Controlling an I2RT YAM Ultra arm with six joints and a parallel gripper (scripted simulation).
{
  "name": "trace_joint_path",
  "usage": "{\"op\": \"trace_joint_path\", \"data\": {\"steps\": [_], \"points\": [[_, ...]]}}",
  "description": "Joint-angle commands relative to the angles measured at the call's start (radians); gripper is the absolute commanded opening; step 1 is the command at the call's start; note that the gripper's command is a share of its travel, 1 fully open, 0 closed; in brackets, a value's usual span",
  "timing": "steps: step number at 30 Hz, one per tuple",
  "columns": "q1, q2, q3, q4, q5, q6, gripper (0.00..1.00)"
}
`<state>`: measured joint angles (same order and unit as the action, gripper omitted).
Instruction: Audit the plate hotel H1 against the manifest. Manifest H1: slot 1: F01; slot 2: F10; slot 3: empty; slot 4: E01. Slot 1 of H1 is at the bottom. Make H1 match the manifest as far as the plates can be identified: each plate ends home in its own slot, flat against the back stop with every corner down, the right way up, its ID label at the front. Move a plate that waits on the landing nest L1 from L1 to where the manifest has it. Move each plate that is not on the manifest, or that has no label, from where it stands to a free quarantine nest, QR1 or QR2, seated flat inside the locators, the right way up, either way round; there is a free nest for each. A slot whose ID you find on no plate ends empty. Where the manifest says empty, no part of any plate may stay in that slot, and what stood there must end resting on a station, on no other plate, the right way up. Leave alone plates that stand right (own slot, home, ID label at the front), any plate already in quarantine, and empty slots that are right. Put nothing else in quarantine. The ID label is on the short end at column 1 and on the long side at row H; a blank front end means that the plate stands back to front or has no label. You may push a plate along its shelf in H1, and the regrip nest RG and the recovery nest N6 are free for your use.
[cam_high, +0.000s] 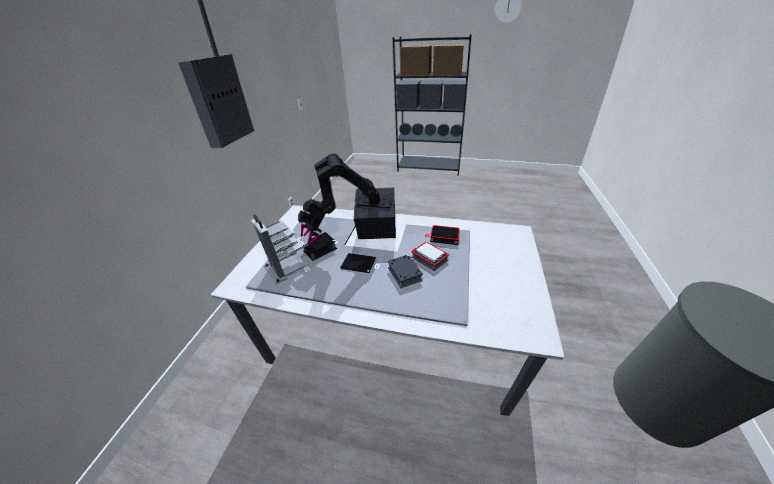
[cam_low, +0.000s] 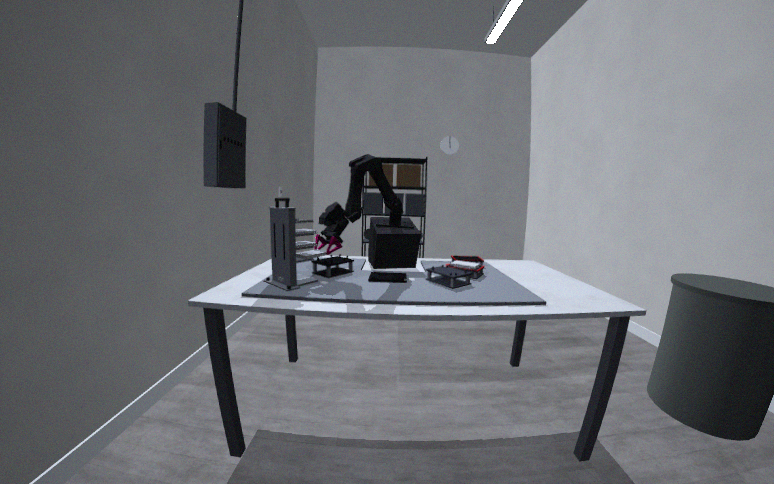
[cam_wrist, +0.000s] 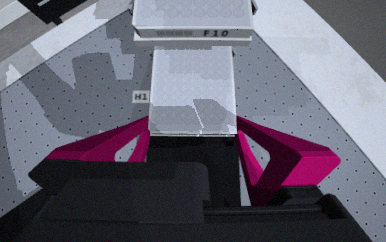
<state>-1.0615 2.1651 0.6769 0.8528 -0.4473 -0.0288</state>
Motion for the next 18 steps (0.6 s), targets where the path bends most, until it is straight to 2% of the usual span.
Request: {"op": "trace_joint_path", "data": {"steps": [1,18], "points": [[-0.001,-0.003,0.009,0.002,0.002,0.001,0.86],[0.012,0.013,0.049,-0.017,0.011,0.009,0.86]]}}
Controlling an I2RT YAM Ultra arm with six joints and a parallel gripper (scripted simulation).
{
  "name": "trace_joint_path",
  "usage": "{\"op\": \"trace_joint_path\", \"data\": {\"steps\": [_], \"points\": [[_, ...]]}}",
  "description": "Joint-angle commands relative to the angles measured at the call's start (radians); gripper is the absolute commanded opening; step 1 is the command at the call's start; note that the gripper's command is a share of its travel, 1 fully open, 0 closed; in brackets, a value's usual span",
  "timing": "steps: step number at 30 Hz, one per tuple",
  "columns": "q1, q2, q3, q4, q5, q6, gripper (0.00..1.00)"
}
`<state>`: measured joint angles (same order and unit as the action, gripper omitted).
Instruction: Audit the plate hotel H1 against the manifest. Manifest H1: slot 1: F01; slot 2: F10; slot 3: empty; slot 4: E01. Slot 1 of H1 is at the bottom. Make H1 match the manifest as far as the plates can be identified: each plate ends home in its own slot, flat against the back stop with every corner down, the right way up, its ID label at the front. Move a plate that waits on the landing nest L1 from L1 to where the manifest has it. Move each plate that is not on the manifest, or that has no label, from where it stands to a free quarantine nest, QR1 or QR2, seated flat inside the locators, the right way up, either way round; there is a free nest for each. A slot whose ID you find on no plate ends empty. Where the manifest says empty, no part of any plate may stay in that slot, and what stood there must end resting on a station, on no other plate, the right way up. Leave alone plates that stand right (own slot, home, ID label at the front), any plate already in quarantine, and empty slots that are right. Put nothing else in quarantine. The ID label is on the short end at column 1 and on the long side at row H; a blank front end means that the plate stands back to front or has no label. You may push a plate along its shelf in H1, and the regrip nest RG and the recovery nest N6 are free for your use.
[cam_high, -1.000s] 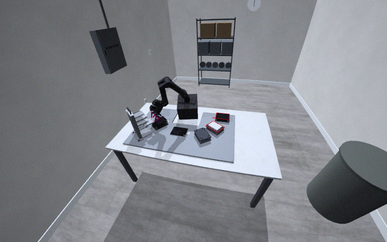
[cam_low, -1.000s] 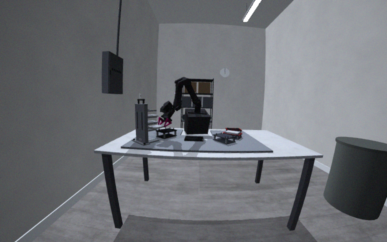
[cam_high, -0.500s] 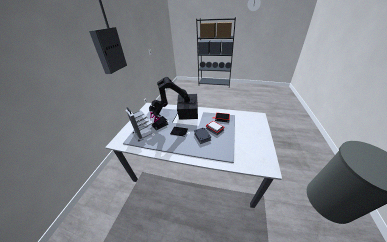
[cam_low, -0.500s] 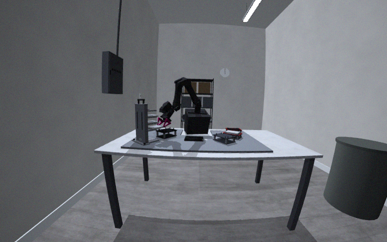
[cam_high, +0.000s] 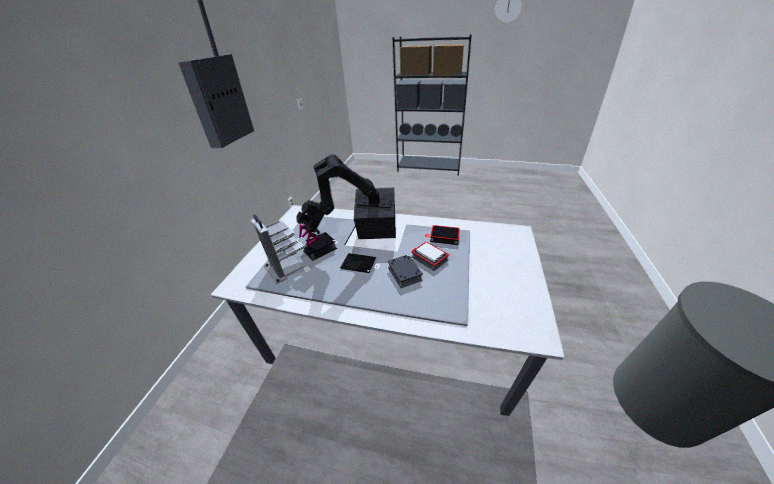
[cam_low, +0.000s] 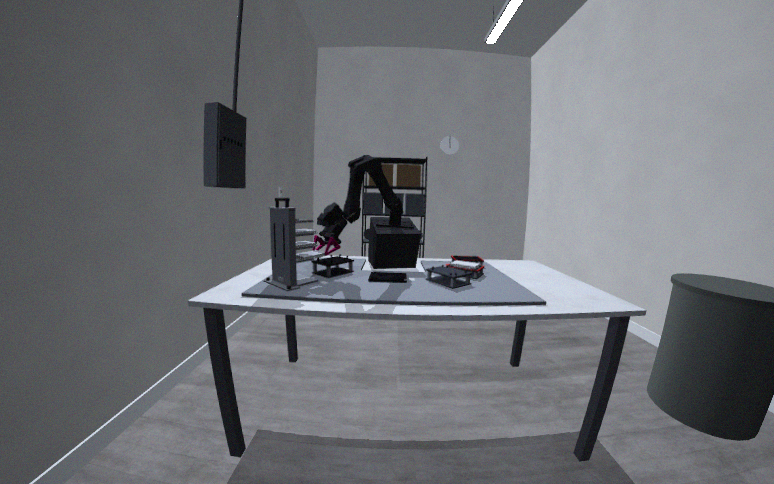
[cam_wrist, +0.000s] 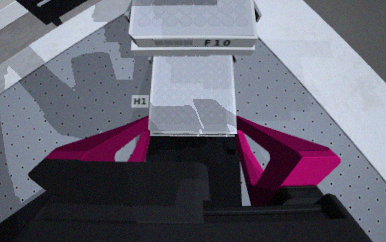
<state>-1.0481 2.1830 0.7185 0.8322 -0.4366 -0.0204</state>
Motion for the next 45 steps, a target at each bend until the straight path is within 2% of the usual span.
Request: {"op": "trace_joint_path", "data": {"steps": [1,25,45], "points": [[-0.001,-0.003,0.01,0.002,0.001,0.001,0.86],[-0.001,-0.002,0.011,0.004,0.002,0.002,0.86],[0.014,0.03,0.058,-0.007,0.014,0.011,0.86]]}}
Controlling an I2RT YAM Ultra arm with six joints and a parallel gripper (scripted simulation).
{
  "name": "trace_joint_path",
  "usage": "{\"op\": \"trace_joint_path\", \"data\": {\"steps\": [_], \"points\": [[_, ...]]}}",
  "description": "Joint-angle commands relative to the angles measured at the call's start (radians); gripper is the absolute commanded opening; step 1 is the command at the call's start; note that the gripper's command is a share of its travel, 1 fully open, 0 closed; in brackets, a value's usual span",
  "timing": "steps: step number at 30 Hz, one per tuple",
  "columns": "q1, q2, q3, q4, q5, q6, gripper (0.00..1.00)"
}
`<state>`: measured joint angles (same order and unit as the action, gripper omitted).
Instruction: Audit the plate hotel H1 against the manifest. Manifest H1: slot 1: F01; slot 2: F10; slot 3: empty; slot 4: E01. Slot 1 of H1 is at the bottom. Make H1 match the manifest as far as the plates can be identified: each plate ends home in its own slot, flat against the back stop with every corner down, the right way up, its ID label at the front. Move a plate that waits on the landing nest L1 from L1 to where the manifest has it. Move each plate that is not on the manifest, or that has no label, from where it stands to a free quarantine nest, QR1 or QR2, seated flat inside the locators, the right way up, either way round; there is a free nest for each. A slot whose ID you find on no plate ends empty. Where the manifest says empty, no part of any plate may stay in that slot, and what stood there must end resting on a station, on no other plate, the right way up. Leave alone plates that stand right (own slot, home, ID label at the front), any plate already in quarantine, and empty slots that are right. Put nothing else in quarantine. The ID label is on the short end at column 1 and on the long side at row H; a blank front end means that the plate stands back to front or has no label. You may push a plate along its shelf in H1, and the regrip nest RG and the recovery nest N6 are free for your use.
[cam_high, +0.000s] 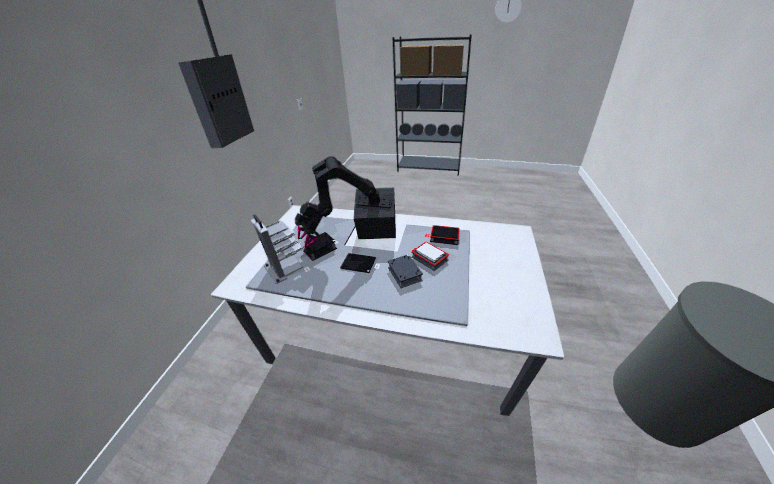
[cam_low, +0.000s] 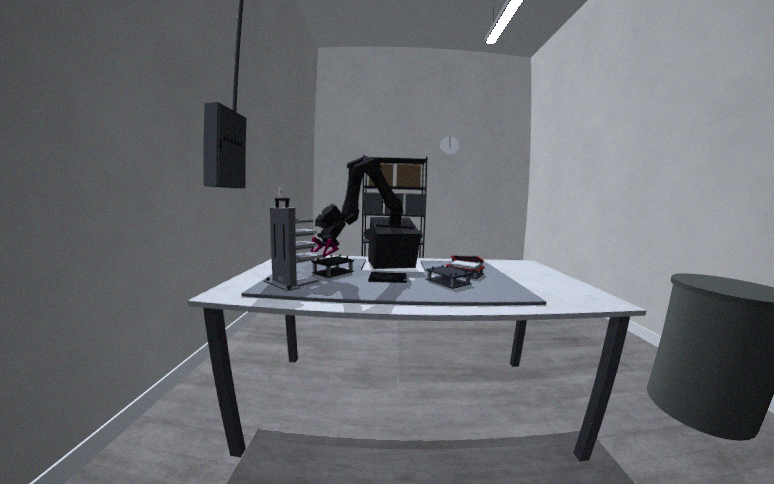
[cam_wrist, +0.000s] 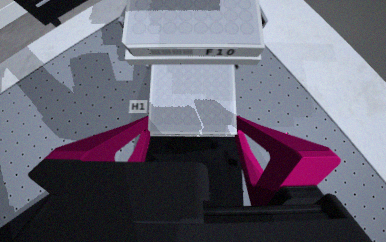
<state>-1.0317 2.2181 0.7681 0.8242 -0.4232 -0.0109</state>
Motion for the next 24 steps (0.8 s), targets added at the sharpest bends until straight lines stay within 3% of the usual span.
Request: {"op": "trace_joint_path", "data": {"steps": [1,24], "points": [[-0.001,-0.003,0.011,0.0,0.001,0.002,0.86],[0.014,0.03,0.061,-0.013,0.013,0.012,0.86]]}}
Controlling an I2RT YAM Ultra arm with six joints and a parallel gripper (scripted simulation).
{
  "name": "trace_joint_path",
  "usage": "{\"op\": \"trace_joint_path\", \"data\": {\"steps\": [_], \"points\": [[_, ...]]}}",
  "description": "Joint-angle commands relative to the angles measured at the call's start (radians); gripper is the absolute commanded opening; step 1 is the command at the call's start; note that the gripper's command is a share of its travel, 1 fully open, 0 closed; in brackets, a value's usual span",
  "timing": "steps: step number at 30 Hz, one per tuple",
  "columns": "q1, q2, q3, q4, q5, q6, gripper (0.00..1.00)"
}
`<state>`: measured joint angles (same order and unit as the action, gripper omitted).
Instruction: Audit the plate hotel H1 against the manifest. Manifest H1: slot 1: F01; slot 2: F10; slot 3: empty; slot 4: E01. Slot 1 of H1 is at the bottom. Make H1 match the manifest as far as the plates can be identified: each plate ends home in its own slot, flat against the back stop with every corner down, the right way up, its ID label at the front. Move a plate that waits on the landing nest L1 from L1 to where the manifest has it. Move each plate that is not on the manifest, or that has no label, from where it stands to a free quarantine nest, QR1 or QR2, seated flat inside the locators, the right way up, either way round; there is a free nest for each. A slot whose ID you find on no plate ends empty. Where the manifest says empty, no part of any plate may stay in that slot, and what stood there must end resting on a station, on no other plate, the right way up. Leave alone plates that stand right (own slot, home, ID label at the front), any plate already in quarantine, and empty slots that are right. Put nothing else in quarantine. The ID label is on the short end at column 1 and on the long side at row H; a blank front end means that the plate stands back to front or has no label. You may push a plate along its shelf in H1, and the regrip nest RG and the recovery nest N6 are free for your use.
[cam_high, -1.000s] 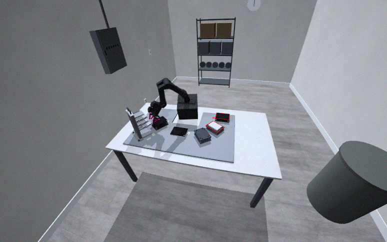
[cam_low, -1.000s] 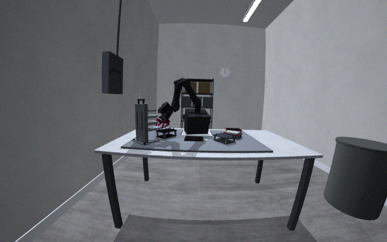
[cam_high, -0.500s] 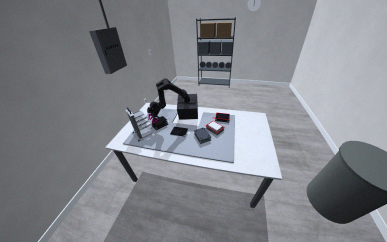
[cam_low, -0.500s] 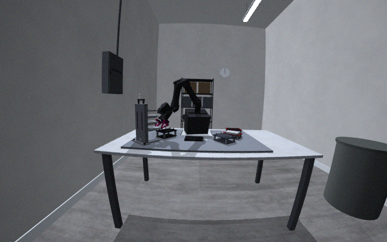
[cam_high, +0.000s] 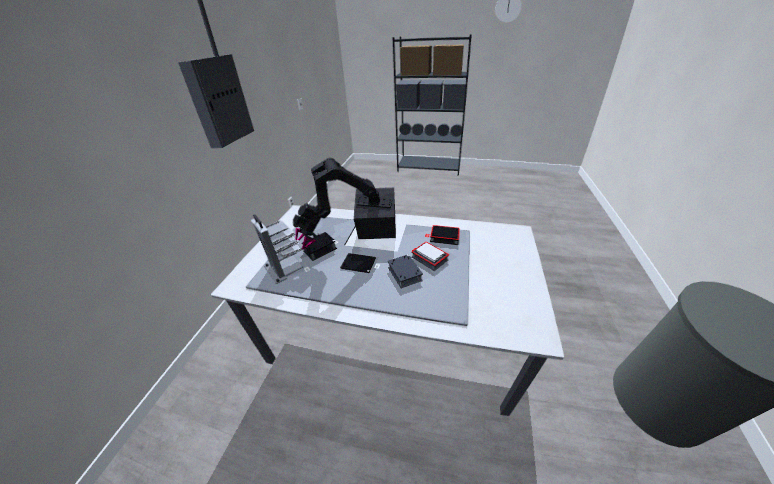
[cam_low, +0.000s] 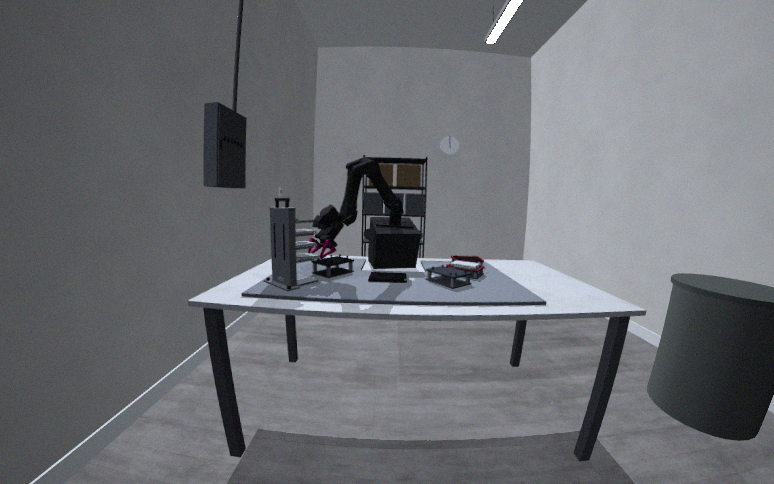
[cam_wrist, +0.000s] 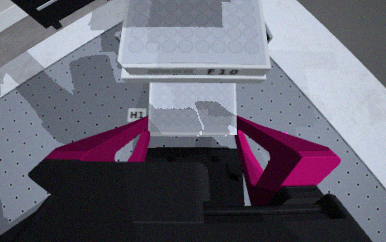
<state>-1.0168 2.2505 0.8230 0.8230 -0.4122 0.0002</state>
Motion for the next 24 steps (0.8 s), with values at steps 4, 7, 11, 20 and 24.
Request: {"op": "trace_joint_path", "data": {"steps": [4,7,11,20,24], "points": [[0.001,0.004,0.011,-0.01,0.004,0.002,1.0],[0.001,0.004,0.011,-0.009,0.004,0.002,1.0],[0.0,0.004,0.011,-0.01,0.004,0.002,1.0],[0.0,0.004,0.011,-0.01,0.004,0.002,1.0],[-0.012,-0.036,-0.024,-0.018,-0.007,-0.006,1.0]]}}
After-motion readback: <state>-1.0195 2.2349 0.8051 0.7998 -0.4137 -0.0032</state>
